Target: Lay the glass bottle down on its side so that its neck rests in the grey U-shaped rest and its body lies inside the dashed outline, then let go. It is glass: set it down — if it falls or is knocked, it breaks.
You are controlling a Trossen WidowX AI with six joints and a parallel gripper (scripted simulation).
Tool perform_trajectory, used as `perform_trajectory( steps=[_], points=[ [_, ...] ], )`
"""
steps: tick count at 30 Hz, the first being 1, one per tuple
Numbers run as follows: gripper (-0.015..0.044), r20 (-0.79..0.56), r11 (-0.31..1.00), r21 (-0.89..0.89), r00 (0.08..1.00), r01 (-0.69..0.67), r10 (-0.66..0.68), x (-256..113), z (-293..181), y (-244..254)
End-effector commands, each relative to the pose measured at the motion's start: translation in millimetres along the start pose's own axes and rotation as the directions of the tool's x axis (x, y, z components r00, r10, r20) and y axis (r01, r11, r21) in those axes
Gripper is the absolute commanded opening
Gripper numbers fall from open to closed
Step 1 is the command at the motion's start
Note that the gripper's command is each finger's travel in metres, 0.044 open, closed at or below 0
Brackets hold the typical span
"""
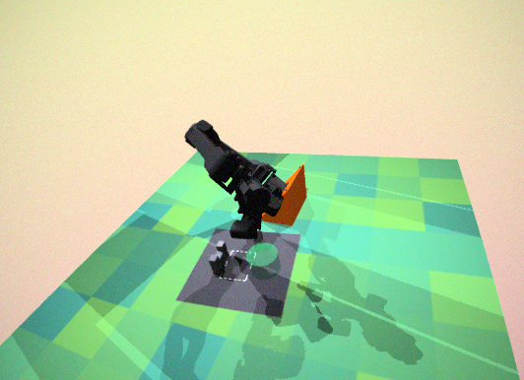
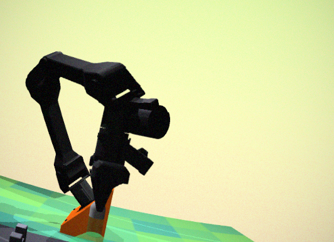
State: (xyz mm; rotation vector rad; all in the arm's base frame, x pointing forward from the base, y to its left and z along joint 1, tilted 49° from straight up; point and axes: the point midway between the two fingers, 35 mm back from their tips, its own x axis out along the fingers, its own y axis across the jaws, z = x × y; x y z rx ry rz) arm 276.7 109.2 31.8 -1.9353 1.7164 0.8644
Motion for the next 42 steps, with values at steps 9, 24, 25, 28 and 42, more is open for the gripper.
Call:
perform_trajectory(
  steps=[9,24,25,28,42],
  points=[
    [0.0125,0.004,1.000,-0.001,1.000,-0.002,0.002,-3,-13,0],
    [0.0125,0.020,1.000,-0.003,1.000,-0.008,0.008,-5,-19,0],
    [0.0125,0.022,1.000,-0.003,1.000,-0.009,0.009,-5,-19,0],
    [0.0125,0.025,1.000,-0.004,1.000,-0.010,0.010,-5,-20,0],
    [0.0125,0.041,1.000,-0.007,0.999,-0.016,0.016,-6,-26,0]
  ],
)
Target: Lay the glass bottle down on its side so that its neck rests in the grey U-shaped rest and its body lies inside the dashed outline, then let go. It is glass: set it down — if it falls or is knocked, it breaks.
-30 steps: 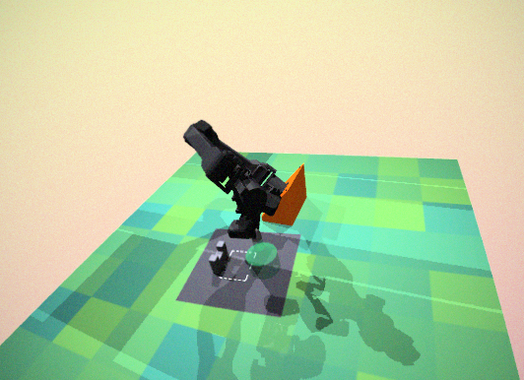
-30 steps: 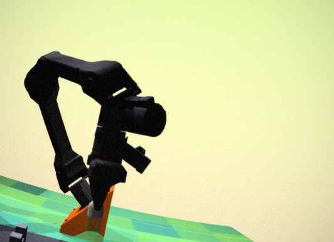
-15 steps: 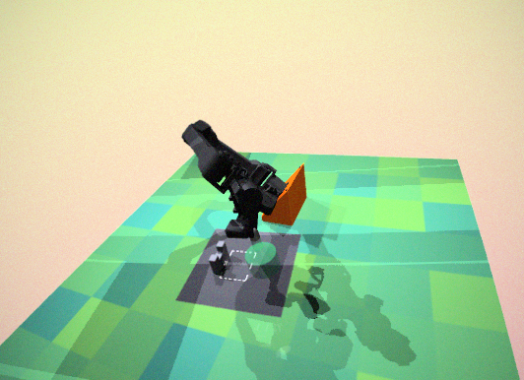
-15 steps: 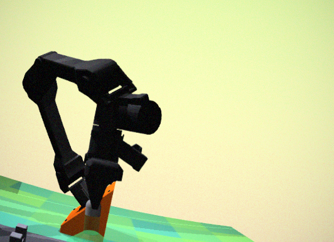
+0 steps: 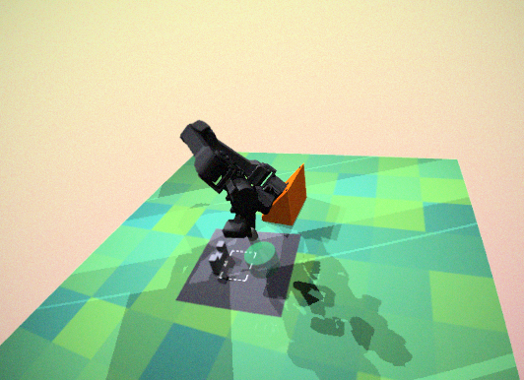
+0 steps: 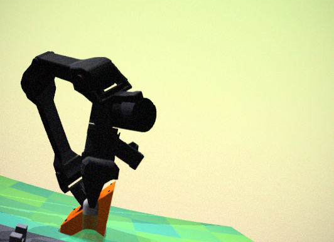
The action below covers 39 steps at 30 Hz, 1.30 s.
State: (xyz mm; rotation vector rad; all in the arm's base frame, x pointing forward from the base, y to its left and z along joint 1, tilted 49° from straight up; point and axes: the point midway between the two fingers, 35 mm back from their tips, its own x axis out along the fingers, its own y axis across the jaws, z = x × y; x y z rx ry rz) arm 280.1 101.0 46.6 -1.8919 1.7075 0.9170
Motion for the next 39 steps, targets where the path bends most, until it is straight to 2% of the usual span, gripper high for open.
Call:
perform_trajectory(
  steps=[1,39],
  points=[
    [0.0125,-0.005,1.000,0.001,1.000,0.001,-0.001,-2,-10,0],
    [0.0125,0.042,1.000,-0.011,0.999,-0.013,0.013,-4,-26,0]
  ],
)
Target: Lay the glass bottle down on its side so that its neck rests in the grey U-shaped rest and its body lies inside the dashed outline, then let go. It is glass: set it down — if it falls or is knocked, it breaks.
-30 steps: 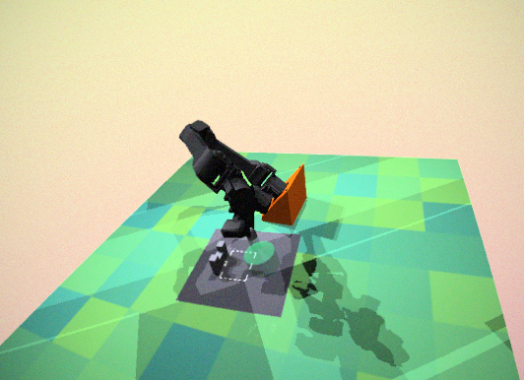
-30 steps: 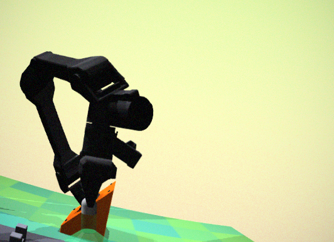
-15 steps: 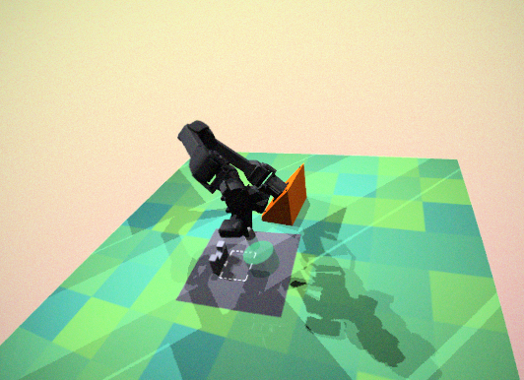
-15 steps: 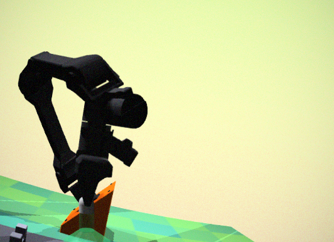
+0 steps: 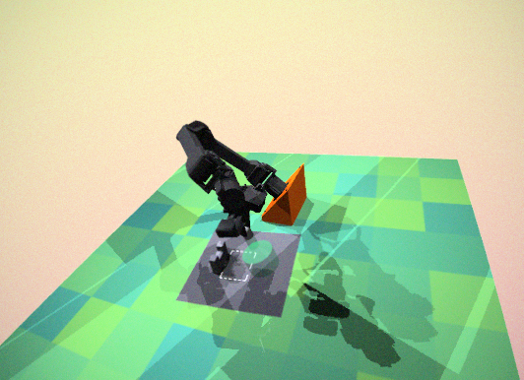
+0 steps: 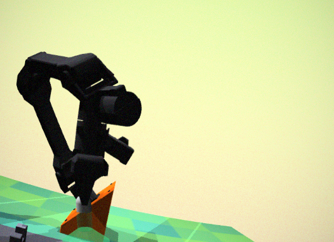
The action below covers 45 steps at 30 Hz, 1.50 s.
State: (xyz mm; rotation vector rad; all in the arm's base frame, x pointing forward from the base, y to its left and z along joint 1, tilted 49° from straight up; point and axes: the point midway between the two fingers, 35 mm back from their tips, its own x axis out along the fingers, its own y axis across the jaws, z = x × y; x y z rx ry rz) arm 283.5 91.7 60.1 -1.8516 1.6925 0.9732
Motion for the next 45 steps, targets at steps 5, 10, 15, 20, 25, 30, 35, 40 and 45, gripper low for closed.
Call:
perform_trajectory(
  steps=[5,10,15,20,25,30,35,40,45],
  points=[
    [0.0125,0.000,1.000,0.000,1.000,0.000,0.000,-2,-11,1],
    [0.0125,0.006,1.000,-0.002,1.000,-0.002,0.002,-2,-14,1],
    [0.0125,0.013,1.000,-0.004,1.000,-0.003,0.003,-2,-16,1],
    [0.0125,0.020,1.000,-0.006,1.000,-0.005,0.005,-3,-18,1],
    [0.0125,0.027,1.000,-0.008,1.000,-0.006,0.006,-3,-21,1],
    [0.0125,0.034,1.000,-0.010,0.999,-0.007,0.008,-3,-23,1],
    [0.0125,0.041,1.000,-0.012,0.999,-0.009,0.009,-3,-25,1],
    [0.0125,0.048,1.000,-0.014,0.999,-0.010,0.010,-3,-28,1],
    [0.0125,0.055,1.000,-0.017,0.998,-0.011,0.012,-3,-30,1]
  ],
)
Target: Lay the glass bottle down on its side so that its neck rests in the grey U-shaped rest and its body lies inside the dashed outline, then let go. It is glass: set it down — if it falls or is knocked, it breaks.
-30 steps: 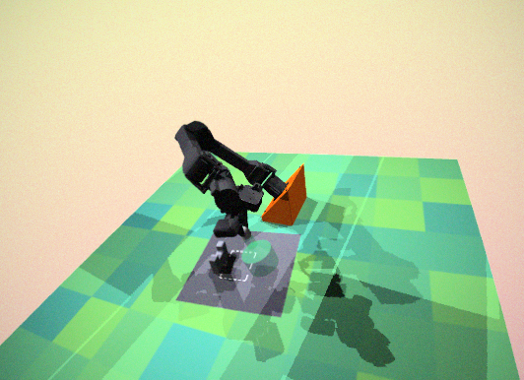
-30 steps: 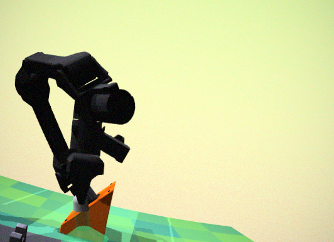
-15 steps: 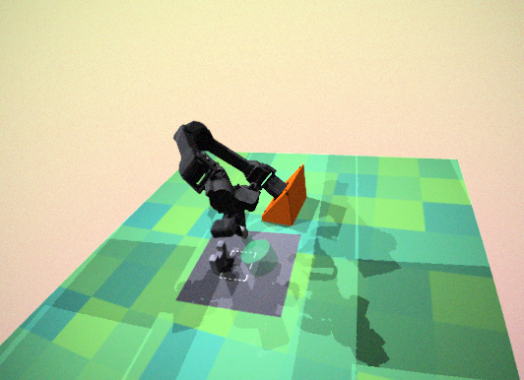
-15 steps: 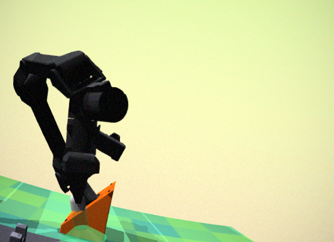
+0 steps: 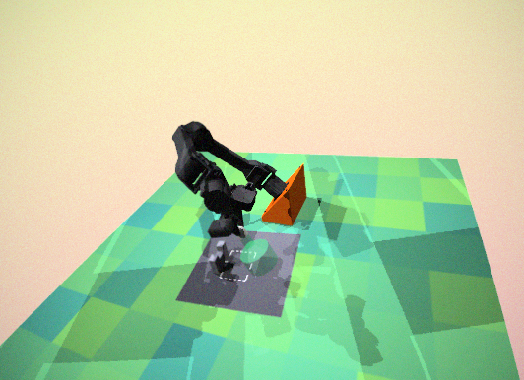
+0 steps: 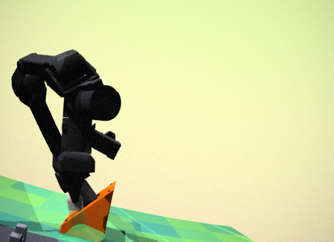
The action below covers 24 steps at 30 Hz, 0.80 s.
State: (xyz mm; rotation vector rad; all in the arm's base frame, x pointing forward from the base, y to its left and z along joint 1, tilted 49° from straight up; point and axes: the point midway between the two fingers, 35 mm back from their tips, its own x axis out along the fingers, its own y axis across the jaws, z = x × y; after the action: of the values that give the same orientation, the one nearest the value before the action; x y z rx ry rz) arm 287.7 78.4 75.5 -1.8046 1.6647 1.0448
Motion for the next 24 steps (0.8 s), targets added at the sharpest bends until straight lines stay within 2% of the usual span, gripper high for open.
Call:
perform_trajectory(
  steps=[1,24],
  points=[
    [0.0125,-0.006,1.000,0.002,1.000,0.001,-0.001,-1,-10,1],
    [0.0125,0.029,1.000,-0.009,1.000,-0.003,0.003,-2,-21,1]
  ],
)
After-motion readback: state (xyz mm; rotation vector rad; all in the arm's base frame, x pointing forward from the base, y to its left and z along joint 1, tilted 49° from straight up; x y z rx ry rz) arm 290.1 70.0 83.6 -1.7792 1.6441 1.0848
